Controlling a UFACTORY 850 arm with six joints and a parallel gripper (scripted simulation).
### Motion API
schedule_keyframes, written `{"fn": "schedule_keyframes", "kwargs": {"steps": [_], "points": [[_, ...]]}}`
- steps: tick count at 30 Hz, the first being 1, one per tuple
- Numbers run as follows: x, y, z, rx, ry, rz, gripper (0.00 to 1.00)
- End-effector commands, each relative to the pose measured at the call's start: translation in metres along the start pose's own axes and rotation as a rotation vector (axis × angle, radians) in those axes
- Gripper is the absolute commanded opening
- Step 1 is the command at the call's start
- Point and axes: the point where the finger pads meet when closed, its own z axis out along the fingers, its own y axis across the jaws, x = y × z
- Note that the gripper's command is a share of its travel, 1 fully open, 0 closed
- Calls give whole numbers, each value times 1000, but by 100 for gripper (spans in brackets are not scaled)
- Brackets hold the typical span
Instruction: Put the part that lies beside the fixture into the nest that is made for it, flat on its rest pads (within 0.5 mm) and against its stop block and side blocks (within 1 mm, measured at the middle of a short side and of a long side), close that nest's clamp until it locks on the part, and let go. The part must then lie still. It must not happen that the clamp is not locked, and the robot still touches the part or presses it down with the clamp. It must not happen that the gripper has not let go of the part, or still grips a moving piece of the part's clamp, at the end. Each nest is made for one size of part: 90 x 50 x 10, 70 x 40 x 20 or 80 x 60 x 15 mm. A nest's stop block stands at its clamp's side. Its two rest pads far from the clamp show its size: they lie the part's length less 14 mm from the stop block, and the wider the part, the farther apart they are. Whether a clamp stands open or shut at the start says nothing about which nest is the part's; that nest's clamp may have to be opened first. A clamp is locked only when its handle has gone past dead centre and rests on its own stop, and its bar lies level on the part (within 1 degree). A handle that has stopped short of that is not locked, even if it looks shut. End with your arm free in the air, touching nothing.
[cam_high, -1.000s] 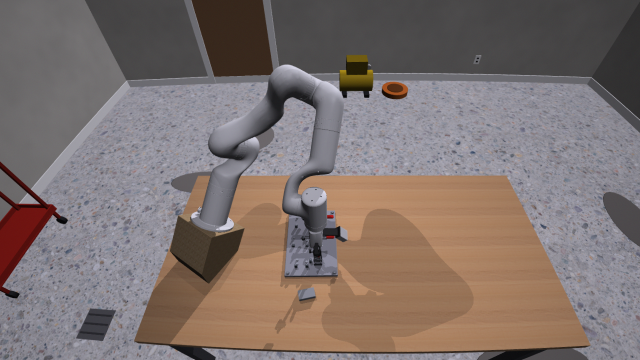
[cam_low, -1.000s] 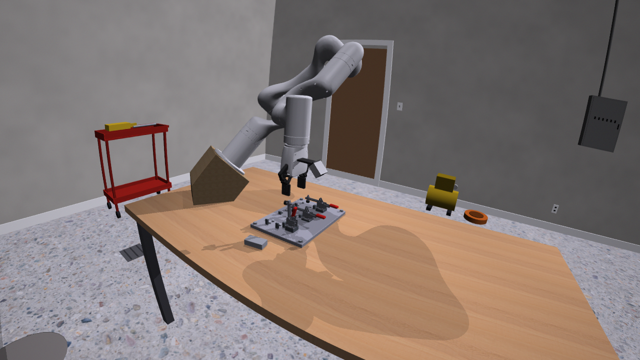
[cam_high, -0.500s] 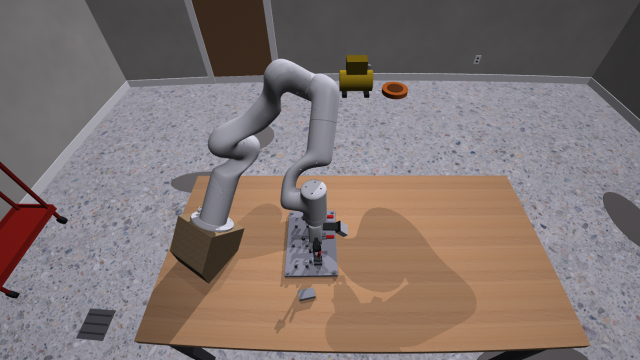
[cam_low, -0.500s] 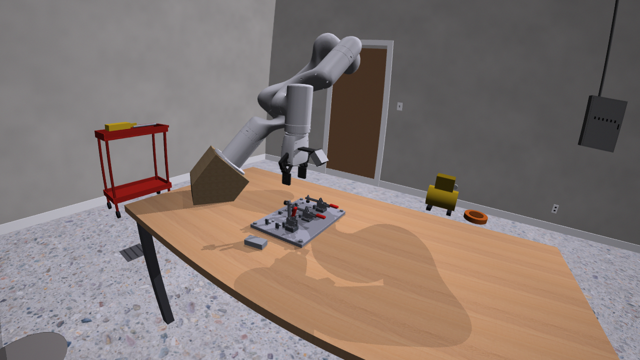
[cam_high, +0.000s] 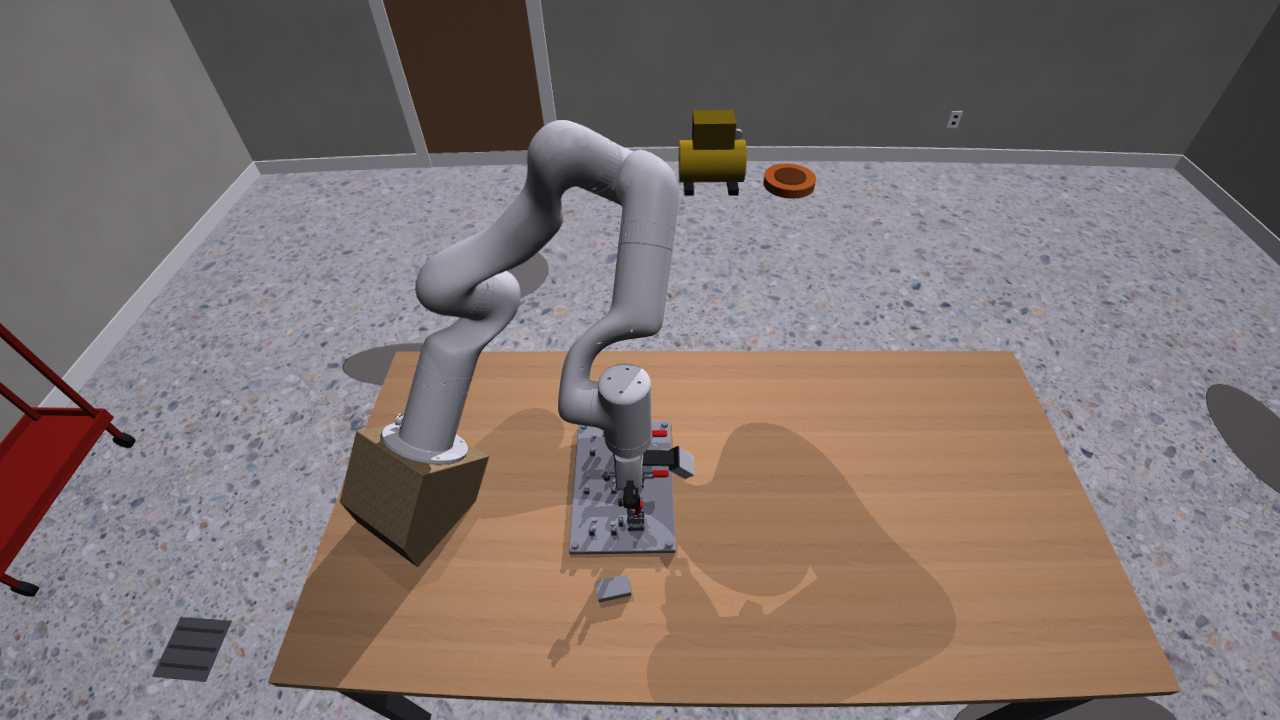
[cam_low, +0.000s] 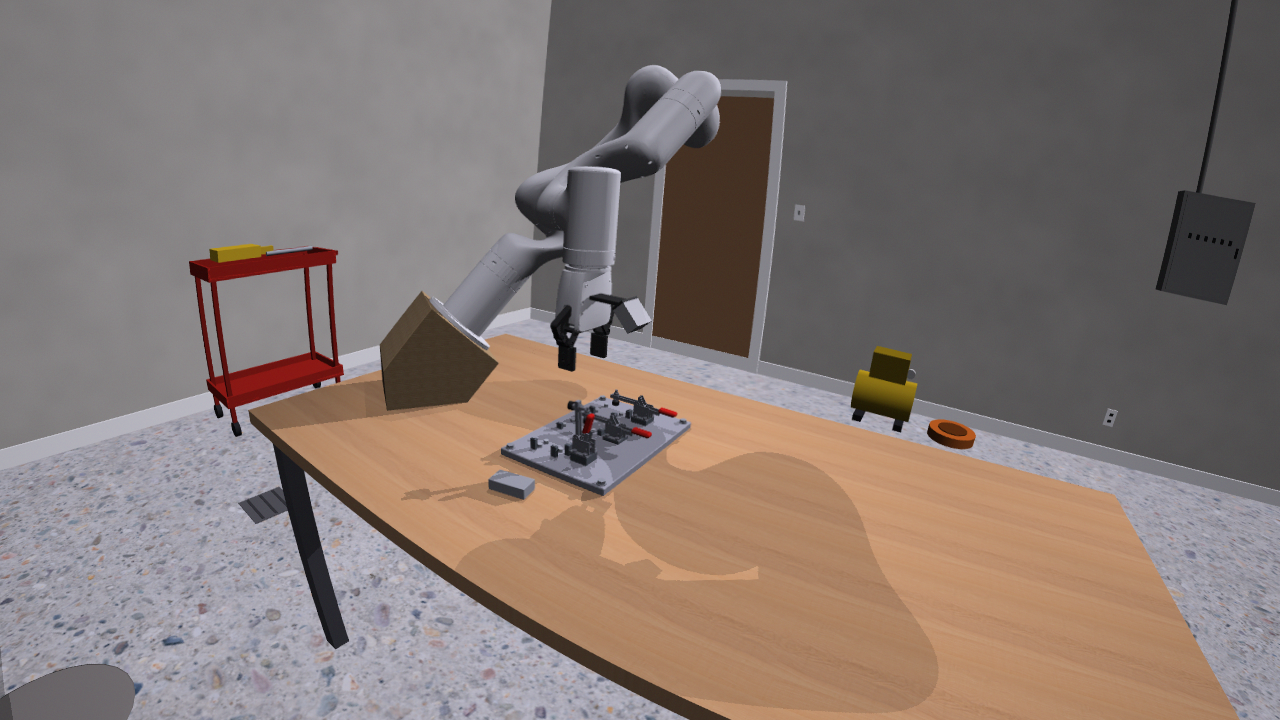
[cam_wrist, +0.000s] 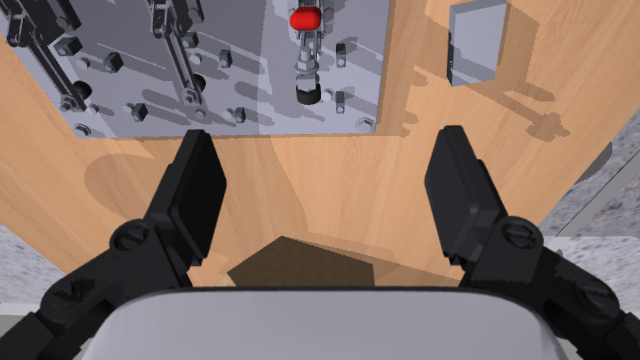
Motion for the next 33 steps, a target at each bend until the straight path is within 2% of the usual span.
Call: {"fn": "schedule_keyframes", "kwargs": {"steps": [1,8,23,33], "points": [[-4,13,-1,-1,1,0,100],[-11,32,-1,-1,1,0,100],[-34,97,-1,-1,1,0,100],[-43,122,-1,-1,1,0,100]]}}
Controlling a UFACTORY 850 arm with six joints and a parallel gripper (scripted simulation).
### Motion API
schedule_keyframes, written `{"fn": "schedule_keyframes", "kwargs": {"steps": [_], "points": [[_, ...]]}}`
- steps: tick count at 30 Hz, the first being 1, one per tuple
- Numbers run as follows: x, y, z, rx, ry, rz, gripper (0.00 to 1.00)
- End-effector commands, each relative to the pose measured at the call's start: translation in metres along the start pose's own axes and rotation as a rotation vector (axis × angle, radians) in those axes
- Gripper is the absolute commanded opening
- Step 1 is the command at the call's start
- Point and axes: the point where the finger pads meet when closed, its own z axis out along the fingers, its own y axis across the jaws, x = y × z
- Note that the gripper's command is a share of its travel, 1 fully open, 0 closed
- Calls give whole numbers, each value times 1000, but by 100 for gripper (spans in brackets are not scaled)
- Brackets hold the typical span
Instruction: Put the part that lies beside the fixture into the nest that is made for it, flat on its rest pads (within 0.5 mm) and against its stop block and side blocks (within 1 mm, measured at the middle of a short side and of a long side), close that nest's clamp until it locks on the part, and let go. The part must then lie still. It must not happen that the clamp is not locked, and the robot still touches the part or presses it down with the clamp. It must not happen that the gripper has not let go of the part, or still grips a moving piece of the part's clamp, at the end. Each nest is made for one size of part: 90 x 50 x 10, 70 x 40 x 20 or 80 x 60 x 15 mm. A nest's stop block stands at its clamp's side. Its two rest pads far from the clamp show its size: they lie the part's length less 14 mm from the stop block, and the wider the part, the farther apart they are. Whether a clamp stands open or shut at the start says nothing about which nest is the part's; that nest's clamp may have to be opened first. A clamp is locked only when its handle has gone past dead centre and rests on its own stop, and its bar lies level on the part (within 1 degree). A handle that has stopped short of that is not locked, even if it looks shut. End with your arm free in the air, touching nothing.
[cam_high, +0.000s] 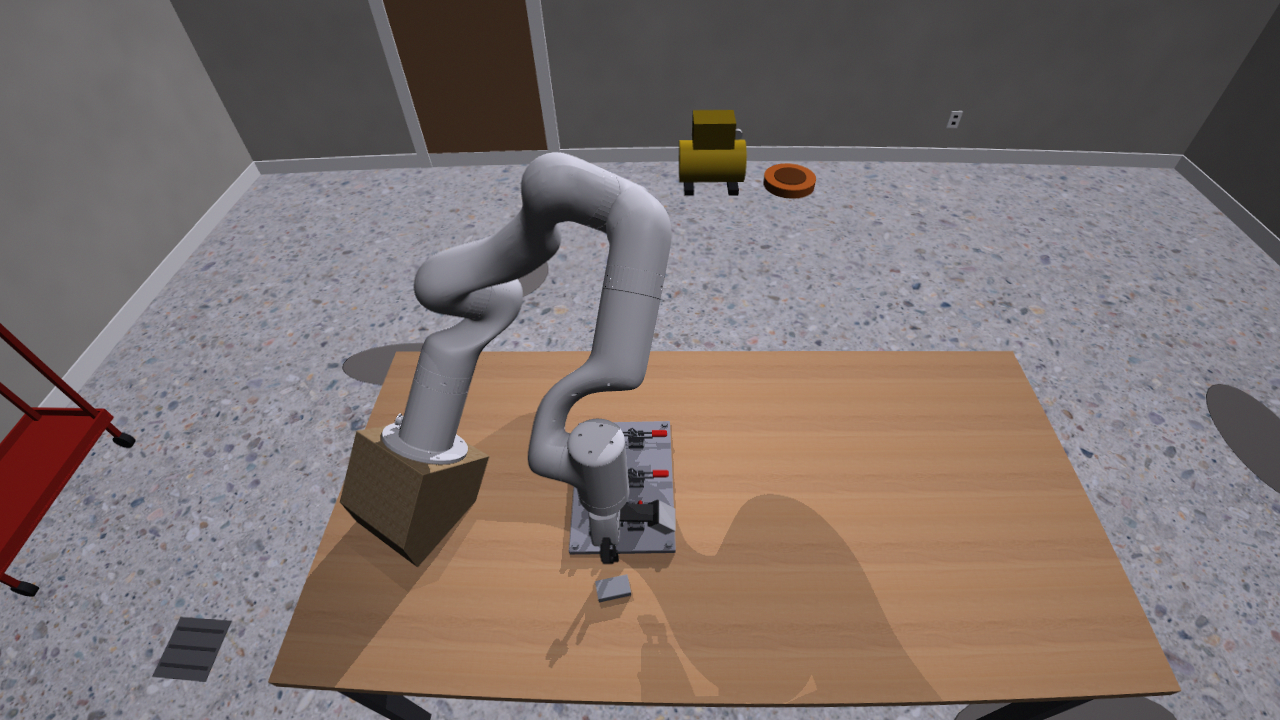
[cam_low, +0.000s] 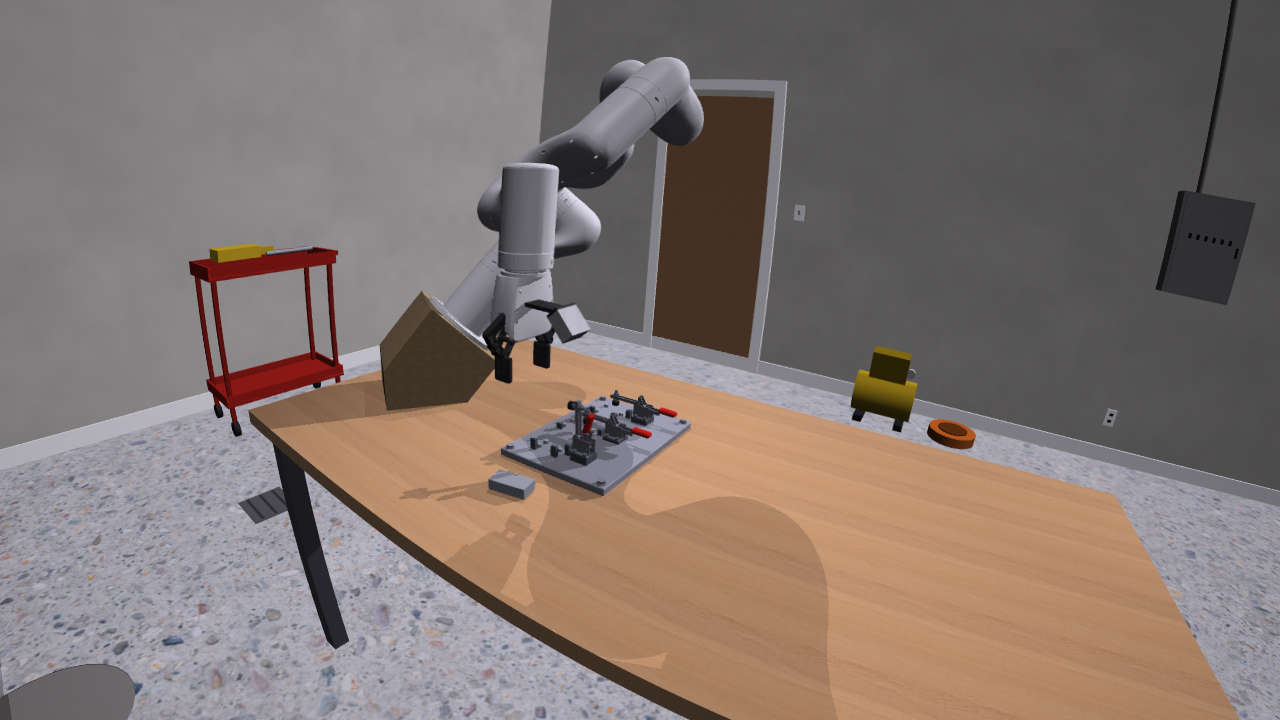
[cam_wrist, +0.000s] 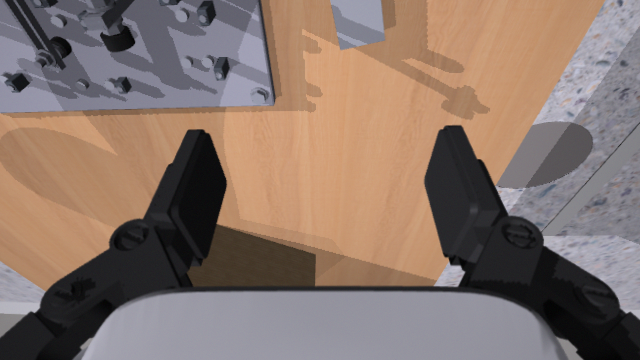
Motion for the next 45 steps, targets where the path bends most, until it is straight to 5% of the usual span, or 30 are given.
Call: {"fn": "schedule_keyframes", "kwargs": {"steps": [1,32,45], "points": [[-4,15,-1,-1,1,-1,100],[-8,25,-1,-1,1,-5,100],[-8,25,-1,-1,1,-201,100]]}}
